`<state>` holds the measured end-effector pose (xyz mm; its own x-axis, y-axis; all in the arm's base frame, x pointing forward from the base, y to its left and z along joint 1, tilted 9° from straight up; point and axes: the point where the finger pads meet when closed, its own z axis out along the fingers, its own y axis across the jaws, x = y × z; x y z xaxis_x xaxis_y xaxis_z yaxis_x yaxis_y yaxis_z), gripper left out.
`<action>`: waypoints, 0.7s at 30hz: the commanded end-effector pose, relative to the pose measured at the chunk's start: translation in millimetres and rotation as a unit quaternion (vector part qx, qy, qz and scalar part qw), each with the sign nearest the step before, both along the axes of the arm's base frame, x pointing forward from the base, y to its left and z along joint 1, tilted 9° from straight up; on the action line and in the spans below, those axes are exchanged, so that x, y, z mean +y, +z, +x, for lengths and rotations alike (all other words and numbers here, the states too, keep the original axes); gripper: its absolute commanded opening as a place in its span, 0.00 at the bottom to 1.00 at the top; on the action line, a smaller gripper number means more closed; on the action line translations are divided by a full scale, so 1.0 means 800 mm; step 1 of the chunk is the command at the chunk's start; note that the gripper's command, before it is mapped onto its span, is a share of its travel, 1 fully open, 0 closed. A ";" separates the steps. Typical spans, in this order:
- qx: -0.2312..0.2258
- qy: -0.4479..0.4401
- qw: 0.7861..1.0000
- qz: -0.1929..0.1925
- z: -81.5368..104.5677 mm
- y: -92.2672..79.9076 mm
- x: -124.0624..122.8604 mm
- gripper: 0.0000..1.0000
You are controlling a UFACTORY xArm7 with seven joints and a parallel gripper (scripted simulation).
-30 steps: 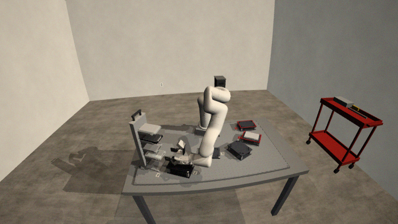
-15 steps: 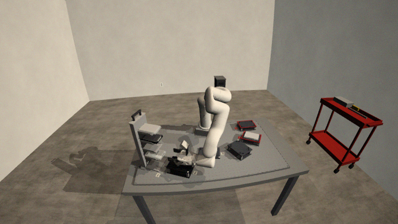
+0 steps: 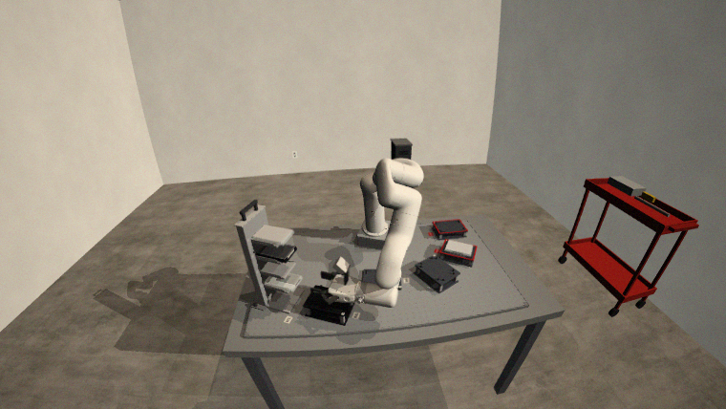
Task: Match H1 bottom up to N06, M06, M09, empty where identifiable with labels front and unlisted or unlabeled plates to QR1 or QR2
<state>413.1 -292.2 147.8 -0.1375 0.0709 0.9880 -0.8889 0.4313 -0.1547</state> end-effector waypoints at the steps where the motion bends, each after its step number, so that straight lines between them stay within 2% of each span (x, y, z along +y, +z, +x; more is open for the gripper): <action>1: -0.002 -0.001 1.000 -0.001 -0.001 0.014 0.000 1.00; 5: -0.002 -0.001 1.000 -0.001 -0.002 0.021 0.001 1.00; 21: -0.002 -0.001 1.000 -0.001 -0.008 0.070 0.004 1.00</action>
